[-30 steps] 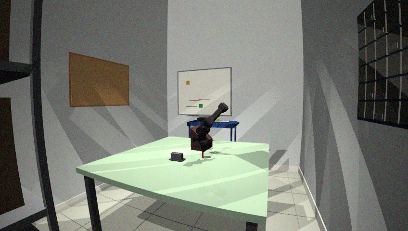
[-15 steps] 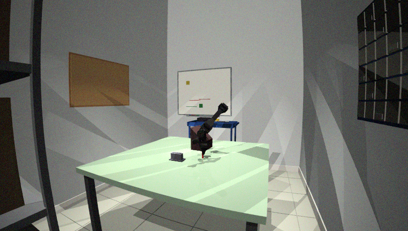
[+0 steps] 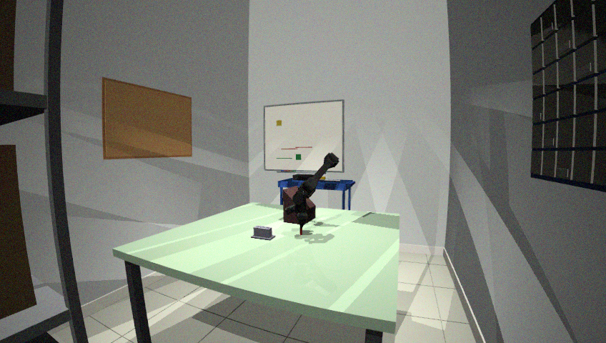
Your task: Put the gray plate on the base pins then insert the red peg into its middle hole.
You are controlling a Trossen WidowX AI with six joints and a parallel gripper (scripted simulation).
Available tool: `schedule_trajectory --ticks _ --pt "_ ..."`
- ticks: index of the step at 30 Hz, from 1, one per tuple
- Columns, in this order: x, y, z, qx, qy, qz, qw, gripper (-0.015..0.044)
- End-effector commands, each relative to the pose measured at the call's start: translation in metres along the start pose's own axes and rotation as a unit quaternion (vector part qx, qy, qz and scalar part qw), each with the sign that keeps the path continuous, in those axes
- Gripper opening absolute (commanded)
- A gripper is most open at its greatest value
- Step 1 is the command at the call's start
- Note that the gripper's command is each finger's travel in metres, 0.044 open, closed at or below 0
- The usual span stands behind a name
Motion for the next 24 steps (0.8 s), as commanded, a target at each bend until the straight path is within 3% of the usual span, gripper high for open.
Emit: schedule_trajectory --ticks 1,5,24 --pt "0.0 0.0 0.001 -0.002 -0.001 0.0 1.0 0.0026" --pt "0.0 0.0 0.001 -0.002 -0.001 0.0 1.0 0.0" --pt "0.005 0.046 0.008 -0.008 0.0 -0.003 1.0 0.0"
Point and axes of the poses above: the point midway between the two fingers, 35 mm back from their tips, its own y axis back along the fingers, its own x axis across the jaws, z = x × y, the point moved 4 cm from there along y, back along the fingers, and after that the axes turned 8 degrees about -y, right-handed, at the moved point
